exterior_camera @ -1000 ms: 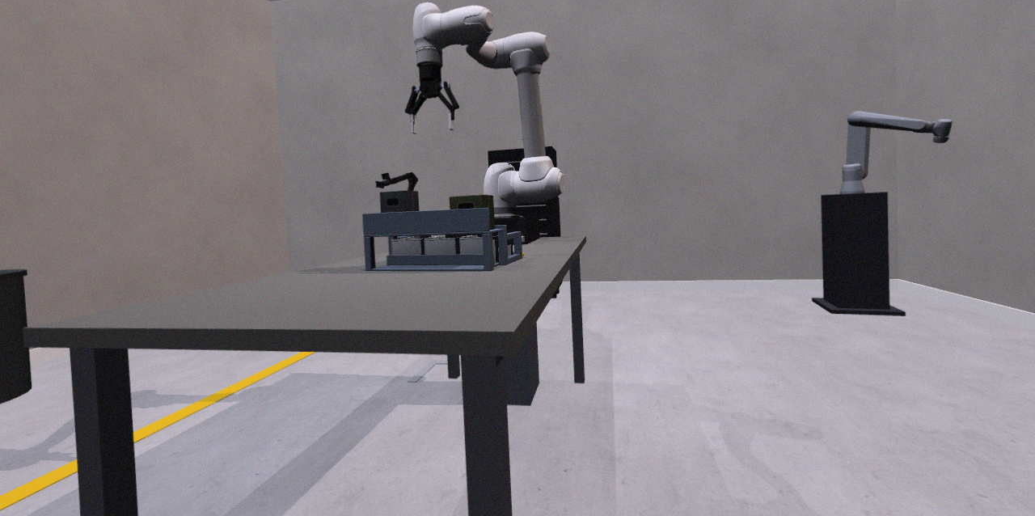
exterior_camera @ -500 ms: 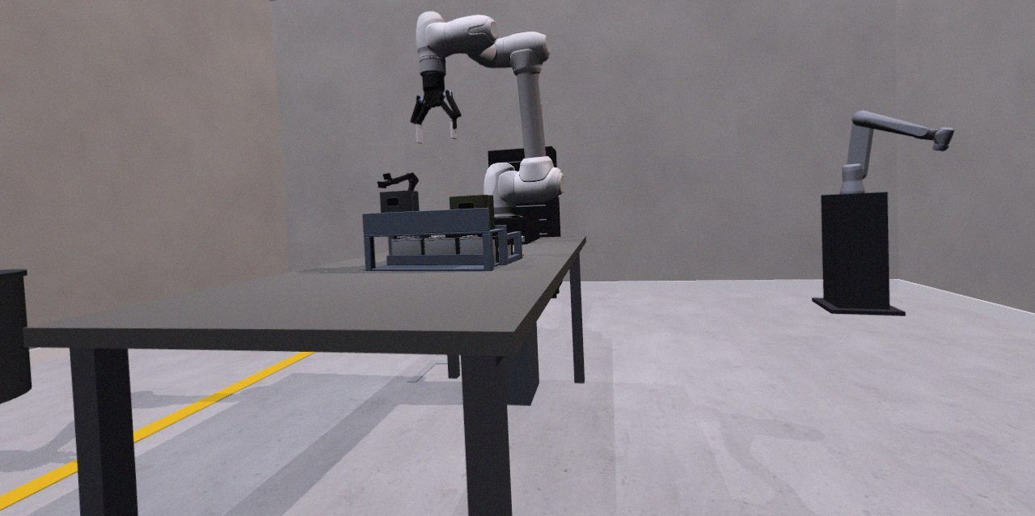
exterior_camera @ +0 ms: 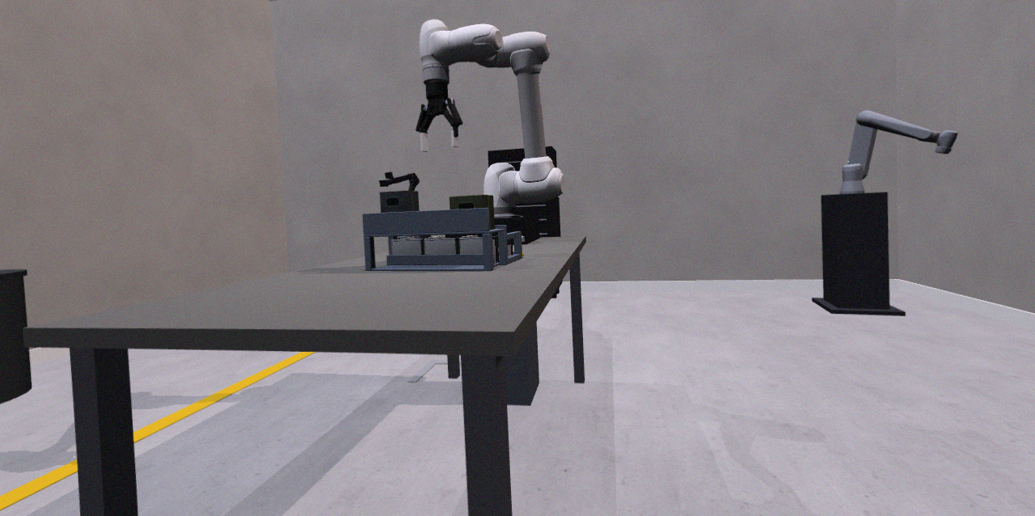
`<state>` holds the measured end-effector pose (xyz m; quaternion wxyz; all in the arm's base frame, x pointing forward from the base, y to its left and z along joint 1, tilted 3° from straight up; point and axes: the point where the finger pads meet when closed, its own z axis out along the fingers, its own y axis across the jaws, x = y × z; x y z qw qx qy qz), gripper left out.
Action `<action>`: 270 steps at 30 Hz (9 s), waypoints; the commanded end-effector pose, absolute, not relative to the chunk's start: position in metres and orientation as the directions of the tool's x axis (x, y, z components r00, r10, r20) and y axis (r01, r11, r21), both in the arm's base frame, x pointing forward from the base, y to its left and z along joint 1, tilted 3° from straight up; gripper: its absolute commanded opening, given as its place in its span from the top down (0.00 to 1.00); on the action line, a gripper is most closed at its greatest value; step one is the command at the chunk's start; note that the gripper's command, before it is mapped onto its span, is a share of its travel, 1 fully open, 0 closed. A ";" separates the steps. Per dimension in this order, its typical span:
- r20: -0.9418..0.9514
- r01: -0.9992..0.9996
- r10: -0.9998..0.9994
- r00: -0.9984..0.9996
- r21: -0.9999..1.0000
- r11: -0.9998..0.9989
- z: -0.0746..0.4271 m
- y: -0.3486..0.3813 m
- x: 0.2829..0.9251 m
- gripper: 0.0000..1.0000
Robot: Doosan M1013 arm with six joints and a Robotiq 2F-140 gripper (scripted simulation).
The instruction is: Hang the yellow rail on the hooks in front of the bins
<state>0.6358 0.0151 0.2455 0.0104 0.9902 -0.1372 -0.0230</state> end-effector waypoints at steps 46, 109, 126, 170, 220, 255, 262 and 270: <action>-0.025 -0.714 -0.715 0.699 0.047 -0.699 0.125 0.063 0.641 0.00; 0.009 -0.998 -1.000 0.025 0.056 -0.025 -0.041 0.129 0.648 0.00; 0.009 -0.998 -1.000 0.025 0.055 -0.025 -0.034 0.126 0.648 0.00; 0.009 -0.998 -1.000 0.025 0.056 -0.025 -0.028 0.124 0.648 0.63; 0.009 -0.998 -1.000 0.025 0.055 -0.025 -0.090 0.123 0.644 0.63; 0.009 -0.998 -1.000 0.025 0.055 -0.025 -0.110 0.122 0.643 0.63; 0.009 -0.998 -1.000 0.025 0.055 -0.025 -0.110 0.122 0.643 0.63; 0.009 -0.998 -1.000 0.025 0.055 -0.025 -0.110 0.122 0.643 0.90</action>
